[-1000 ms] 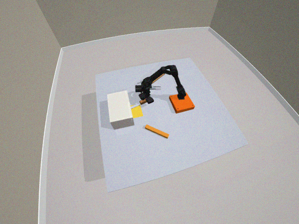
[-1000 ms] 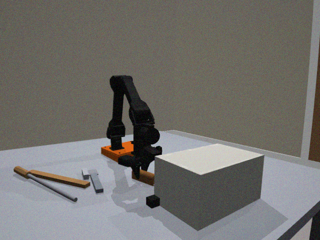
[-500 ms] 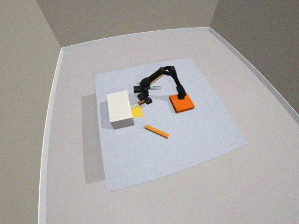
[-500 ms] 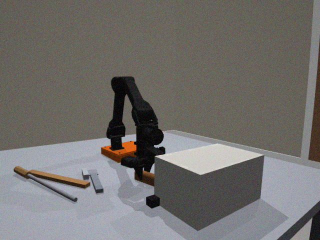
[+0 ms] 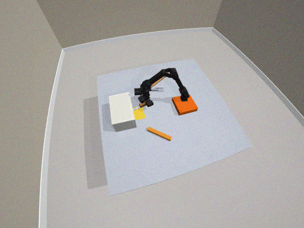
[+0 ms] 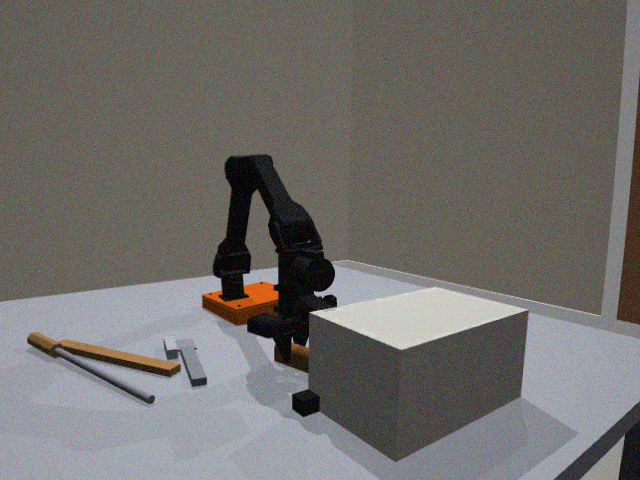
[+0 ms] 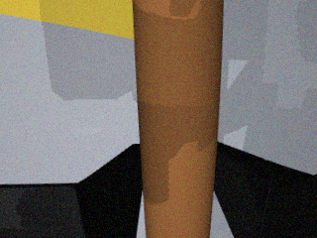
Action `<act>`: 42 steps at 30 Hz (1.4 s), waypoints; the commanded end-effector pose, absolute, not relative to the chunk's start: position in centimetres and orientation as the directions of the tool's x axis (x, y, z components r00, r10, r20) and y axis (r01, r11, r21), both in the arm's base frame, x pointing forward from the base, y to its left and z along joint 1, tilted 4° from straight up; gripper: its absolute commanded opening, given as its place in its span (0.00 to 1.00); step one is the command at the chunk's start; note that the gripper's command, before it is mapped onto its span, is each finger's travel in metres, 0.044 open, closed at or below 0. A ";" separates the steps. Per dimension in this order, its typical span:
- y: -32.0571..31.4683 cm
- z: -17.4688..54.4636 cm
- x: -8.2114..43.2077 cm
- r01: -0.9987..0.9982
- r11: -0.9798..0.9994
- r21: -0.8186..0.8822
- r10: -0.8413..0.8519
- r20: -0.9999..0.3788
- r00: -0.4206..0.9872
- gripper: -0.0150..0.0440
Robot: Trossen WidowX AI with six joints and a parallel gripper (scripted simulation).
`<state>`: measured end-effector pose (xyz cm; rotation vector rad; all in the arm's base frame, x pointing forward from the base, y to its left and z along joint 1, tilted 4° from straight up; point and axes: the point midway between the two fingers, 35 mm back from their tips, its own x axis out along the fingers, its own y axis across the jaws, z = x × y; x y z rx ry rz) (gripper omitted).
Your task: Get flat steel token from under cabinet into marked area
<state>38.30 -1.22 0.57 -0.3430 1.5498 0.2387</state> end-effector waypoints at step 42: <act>0.5 0.5 41.9 -0.360 0.931 -0.067 -0.065 -0.998 0.017 0.25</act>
